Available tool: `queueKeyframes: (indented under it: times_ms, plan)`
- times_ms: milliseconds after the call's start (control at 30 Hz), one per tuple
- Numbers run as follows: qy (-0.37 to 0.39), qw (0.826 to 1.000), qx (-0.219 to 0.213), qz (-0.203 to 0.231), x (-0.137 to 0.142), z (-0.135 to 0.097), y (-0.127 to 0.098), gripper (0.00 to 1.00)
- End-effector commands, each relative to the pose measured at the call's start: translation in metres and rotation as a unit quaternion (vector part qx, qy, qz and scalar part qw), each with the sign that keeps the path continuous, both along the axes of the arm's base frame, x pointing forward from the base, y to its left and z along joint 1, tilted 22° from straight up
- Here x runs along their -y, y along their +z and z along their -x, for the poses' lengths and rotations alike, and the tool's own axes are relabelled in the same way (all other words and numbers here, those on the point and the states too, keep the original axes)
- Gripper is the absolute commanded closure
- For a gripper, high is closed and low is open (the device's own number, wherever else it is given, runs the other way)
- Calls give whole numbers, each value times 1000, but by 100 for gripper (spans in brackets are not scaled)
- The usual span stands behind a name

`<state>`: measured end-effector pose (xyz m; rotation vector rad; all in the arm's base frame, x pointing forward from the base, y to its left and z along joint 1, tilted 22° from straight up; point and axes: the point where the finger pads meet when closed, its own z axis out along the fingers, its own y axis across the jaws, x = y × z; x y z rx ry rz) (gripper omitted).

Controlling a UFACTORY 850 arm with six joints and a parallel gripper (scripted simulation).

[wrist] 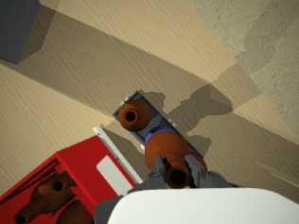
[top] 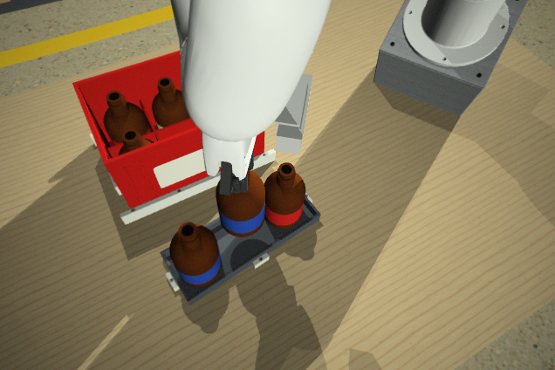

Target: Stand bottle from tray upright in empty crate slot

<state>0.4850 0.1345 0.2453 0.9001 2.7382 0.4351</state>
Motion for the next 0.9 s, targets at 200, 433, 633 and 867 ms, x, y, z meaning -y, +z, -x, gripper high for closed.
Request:
queueKeyframes:
  times_ms: [200,433,633,867]
  plan:
    - [0,1000,1,0,0,-1,1,100]
    - [0,1000,1,0,0,-1,1,100]
    - [0,1000,1,0,0,0,2,100]
    - [0,1000,1,0,1,1,4,100]
